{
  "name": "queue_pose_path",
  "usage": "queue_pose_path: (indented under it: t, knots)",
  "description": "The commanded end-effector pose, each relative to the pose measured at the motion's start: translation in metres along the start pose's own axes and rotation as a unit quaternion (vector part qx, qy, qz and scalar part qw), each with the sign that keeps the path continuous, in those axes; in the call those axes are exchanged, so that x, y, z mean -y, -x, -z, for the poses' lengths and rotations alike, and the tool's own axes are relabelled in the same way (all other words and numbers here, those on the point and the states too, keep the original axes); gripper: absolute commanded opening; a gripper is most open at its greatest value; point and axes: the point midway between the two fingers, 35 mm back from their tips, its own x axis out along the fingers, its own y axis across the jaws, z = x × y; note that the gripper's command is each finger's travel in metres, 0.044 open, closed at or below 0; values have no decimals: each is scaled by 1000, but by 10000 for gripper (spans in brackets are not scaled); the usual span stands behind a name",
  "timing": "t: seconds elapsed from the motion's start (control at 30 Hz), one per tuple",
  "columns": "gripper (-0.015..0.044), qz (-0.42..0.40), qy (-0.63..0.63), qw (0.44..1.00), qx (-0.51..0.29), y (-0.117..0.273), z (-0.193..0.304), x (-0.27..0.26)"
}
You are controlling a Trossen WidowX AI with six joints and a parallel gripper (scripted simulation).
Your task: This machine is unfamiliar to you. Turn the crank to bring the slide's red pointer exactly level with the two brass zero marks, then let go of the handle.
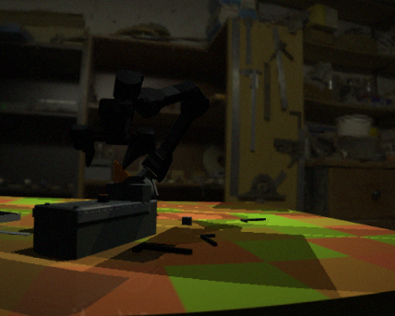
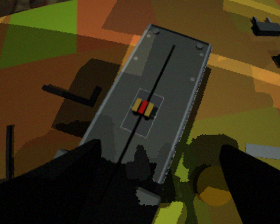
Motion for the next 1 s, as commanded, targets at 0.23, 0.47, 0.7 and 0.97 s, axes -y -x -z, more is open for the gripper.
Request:
queue_pose_path:
  t: [0.23, 0.47, 0.7, 0.97]
  knots:
    - [99, 0, 0, 1000, 0, 0, 0, 0]
    - [0, 0, 0, 1000, 0, 0, 0, 0]
    - [0, 0, 0, 1000, 0, 0, 0, 0]
    - [0, 0, 0, 1000, 0, 0, 0, 0]
